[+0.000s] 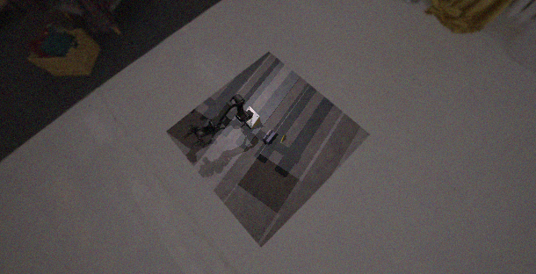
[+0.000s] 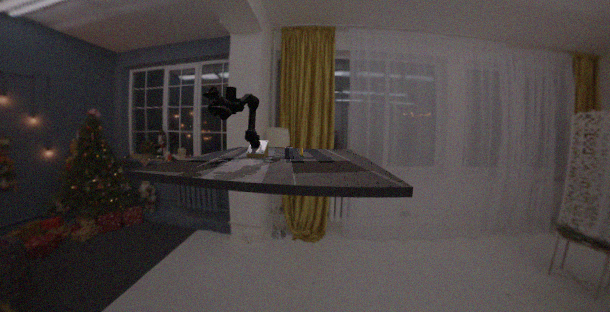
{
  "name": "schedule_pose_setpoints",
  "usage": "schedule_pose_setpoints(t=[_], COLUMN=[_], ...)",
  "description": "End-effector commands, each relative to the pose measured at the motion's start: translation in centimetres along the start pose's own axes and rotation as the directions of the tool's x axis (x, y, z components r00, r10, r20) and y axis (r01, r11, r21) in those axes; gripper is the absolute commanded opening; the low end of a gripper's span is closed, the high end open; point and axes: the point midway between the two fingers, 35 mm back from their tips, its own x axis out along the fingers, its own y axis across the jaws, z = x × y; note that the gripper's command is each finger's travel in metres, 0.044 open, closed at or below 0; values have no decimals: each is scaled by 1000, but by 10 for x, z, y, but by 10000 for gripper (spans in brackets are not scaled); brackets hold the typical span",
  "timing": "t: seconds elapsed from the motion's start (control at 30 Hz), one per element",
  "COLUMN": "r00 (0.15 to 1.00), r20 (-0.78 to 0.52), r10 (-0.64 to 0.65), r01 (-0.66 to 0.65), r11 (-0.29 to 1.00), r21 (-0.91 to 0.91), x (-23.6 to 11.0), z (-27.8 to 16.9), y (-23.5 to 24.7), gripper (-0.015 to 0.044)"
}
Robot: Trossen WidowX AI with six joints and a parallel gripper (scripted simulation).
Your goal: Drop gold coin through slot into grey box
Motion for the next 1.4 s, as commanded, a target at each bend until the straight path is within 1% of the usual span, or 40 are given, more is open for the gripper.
schedule_pose_setpoints(t=[0.0, 0.07, 0.13, 0.27, 0.37, 0.47, 0.6, 0.77, 0.9, 1.03, 1.17, 1.3, 1.37], r00=[1000, 997, 984, 925, 855, 769, 658, 465, 295, 168, 20, -62, -112], r20=[2, 20, 42, 68, 70, 63, 56, 33, 21, 37, 78, 116, 130], r10=[-8, -73, -174, -375, -513, -636, -751, -885, -955, -985, -997, -991, -985], r01=[8, 73, 173, 372, 511, 636, 752, 883, 940, 946, 896, 841, 792], r11=[1000, 997, 984, 927, 858, 771, 659, 461, 287, 150, -17, -115, -168], r21=[2, 15, 31, 50, 50, 35, 0, -85, -183, -287, -444, -529, -588], x=[1, 7, 14, 18, 10, -7, -31, -80, -131, -176, -237, -275, -305], z=[0, 3, 5, 2, -7, -21, -38, -72, -101, -119, -139, -149, -159], y=[-2, -22, -53, -119, -167, -213, -258, -315, -350, -373, -394, -402, -405], gripper=[374, 321, 269, 164, 161, 161, 161, 161, 161, 161, 161, 161, 161])
